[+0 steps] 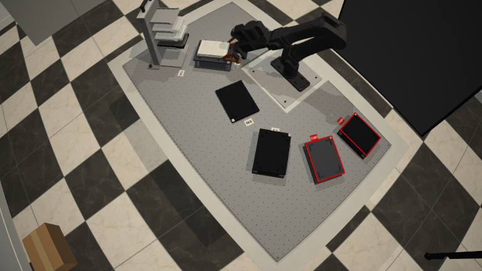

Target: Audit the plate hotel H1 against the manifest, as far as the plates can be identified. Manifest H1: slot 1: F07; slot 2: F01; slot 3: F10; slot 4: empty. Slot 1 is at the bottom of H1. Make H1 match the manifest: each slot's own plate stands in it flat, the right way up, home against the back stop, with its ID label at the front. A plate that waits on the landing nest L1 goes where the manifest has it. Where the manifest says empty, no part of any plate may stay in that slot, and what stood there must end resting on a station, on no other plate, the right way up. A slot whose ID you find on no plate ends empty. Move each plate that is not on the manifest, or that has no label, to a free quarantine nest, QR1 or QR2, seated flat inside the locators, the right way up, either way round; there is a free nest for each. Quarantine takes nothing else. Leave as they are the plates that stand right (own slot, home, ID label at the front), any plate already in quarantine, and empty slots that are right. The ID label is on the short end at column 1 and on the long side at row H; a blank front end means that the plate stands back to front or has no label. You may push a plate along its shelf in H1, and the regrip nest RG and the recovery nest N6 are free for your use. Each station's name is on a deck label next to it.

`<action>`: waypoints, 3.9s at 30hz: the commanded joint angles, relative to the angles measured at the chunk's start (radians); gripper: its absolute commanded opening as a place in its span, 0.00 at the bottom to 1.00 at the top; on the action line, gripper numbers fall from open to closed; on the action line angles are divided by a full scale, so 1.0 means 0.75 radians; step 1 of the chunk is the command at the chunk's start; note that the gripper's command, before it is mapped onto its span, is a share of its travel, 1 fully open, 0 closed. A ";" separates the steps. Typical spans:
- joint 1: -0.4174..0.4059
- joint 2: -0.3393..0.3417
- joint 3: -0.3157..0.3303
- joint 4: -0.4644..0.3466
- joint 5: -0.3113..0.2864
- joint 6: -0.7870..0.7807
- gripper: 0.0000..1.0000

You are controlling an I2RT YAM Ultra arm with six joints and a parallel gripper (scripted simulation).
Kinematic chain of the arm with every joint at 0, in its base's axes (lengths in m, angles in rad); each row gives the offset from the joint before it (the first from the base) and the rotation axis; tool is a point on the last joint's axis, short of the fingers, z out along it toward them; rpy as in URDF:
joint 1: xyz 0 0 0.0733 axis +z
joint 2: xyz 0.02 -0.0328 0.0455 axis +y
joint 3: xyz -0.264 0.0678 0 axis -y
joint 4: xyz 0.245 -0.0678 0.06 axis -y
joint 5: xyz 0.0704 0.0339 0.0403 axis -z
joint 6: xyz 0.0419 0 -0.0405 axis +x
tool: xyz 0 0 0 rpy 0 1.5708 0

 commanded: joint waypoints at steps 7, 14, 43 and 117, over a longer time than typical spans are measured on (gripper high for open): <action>0.002 0.034 -0.020 0.099 0.001 0.000 0.93; 0.002 0.034 -0.020 0.100 0.001 0.000 0.93; 0.000 -0.095 0.081 -0.092 -0.003 -0.004 1.00; 0.104 0.811 1.438 -1.454 0.126 0.009 1.00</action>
